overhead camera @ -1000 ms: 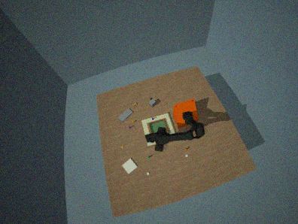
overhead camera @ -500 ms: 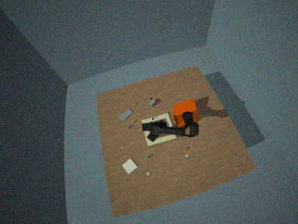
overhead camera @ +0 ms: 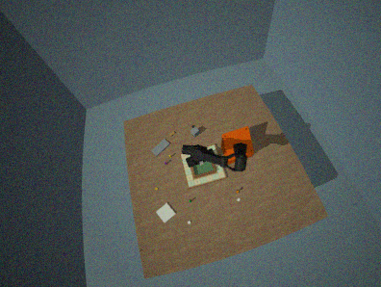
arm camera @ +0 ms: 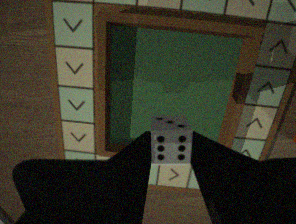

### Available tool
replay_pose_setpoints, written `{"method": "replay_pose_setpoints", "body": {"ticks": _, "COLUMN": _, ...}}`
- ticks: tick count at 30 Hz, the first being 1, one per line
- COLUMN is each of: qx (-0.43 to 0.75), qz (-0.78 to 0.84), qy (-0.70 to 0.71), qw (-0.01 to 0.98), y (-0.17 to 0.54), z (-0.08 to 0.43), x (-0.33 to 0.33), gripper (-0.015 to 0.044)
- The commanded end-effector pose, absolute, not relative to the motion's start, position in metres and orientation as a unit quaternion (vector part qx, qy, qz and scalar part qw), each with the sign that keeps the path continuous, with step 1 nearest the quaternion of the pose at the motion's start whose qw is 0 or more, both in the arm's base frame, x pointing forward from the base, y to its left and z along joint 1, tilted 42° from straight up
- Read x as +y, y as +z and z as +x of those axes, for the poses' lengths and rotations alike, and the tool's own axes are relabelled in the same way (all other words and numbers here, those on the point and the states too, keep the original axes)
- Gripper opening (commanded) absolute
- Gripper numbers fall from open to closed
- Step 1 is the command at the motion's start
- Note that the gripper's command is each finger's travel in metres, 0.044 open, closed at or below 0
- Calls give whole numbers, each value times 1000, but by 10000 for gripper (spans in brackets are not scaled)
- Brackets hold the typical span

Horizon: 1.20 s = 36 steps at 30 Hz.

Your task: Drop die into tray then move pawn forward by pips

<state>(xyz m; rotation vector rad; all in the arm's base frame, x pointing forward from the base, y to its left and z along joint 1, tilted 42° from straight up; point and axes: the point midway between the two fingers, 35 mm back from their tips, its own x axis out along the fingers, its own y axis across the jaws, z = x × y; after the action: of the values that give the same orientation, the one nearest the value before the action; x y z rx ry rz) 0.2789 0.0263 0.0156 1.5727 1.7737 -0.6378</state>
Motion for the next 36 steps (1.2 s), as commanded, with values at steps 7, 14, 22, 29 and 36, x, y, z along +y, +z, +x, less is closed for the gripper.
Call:
{"method": "replay_pose_setpoints", "body": {"ticks": 7, "qx": 669, "qz": 604, "qy": -293, "qw": 318, "y": 3, "z": 272, "x": 20, "gripper": 0}}
{"method": "replay_pose_setpoints", "body": {"ticks": 14, "qx": 651, "qz": 544, "qy": -372, "qw": 377, "y": -4, "z": 266, "x": 23, "gripper": 0}}
{"method": "replay_pose_setpoints", "body": {"ticks": 22, "qx": 598, "qz": 490, "qy": -445, "qw": 453, "y": -9, "z": 262, "x": 24, "gripper": 0}}
{"method": "replay_pose_setpoints", "body": {"ticks": 29, "qx": 527, "qz": 459, "qy": -491, "qw": 521, "y": -11, "z": 262, "x": 25, "gripper": 0}}
{"method": "replay_pose_setpoints", "body": {"ticks": 36, "qx": 485, "qz": 450, "qy": -505, "qw": 554, "y": -7, "z": 263, "x": 25, "gripper": 0}}
